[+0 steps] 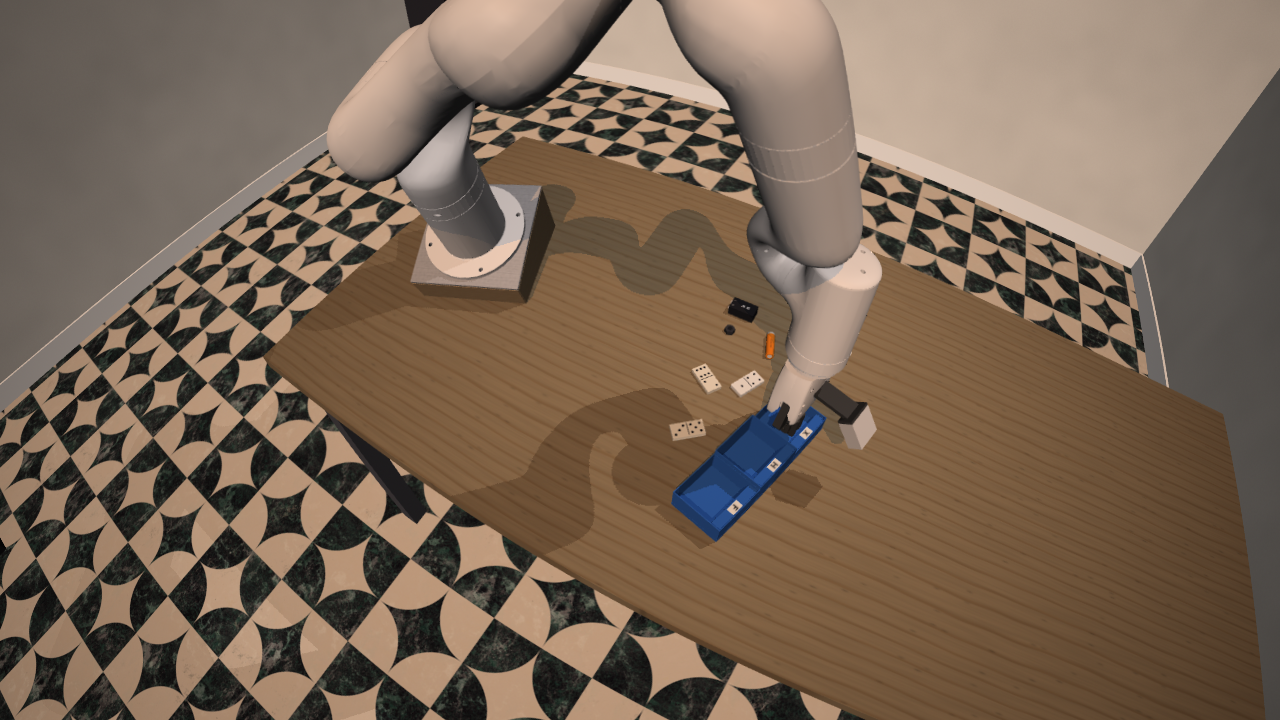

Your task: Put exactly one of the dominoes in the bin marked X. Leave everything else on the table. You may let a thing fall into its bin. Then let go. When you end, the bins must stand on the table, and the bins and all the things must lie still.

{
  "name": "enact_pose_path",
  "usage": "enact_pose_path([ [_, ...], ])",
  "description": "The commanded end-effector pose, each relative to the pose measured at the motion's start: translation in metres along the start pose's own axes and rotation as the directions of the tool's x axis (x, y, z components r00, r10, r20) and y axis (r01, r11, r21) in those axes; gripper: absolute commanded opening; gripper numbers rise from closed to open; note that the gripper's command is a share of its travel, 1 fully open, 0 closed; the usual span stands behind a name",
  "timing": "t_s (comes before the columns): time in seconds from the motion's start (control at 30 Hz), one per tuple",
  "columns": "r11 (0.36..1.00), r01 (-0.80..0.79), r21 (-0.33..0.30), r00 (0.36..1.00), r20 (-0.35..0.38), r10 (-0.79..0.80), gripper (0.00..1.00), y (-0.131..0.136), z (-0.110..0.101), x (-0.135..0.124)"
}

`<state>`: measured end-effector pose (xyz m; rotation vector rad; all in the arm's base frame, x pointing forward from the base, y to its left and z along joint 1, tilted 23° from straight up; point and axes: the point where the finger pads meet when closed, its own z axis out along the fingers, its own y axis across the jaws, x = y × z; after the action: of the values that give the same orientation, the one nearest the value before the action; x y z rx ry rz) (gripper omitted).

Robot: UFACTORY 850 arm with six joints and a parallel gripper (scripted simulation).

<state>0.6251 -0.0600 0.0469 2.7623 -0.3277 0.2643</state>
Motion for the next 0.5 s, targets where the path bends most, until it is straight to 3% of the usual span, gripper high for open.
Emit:
enact_pose_path([
  [0.0,1.0,0.0,0.001,1.0,-0.002,0.0,0.07,0.0,-0.003,0.001],
  [0.47,1.0,0.0,0.001,1.0,-0.002,0.0,0.07,0.0,-0.019,0.001],
])
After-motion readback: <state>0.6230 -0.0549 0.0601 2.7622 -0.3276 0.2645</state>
